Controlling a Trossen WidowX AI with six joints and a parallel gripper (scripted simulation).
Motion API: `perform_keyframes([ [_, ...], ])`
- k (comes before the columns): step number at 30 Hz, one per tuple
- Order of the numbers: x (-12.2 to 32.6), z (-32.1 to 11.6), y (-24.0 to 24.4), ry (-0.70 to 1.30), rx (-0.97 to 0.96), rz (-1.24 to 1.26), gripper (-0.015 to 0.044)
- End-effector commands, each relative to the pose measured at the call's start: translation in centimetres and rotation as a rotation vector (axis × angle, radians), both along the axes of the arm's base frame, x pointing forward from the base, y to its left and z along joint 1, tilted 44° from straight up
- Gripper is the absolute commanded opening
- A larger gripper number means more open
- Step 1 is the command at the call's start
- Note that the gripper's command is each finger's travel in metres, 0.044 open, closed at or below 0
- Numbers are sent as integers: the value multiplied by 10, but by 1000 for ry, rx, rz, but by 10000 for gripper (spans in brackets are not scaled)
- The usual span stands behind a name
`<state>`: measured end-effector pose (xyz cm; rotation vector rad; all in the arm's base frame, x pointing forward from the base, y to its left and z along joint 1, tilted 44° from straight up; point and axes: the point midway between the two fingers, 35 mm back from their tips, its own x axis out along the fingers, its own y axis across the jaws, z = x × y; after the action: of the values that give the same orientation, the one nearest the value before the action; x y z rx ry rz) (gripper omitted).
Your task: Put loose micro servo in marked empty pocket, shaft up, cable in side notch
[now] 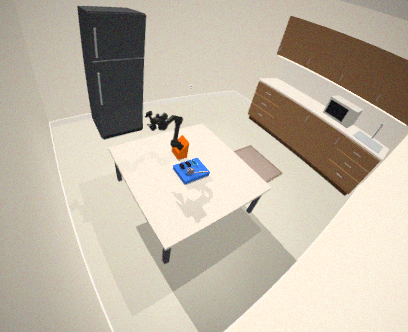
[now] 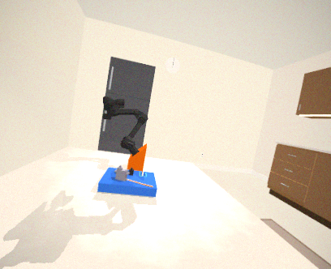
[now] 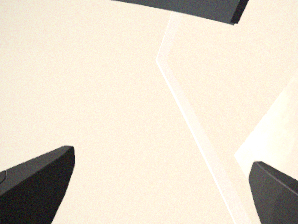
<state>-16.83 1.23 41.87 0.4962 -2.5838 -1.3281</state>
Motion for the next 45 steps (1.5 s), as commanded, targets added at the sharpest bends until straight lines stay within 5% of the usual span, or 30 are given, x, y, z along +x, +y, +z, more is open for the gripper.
perform_keyframes([
  [1, 0, 0, -1, 2, 2, 1, 426],
  [20, 56, 50, -109, 288, 161, 191, 440],
  [45, 125, 65, -173, 517, 206, 410, 440],
])
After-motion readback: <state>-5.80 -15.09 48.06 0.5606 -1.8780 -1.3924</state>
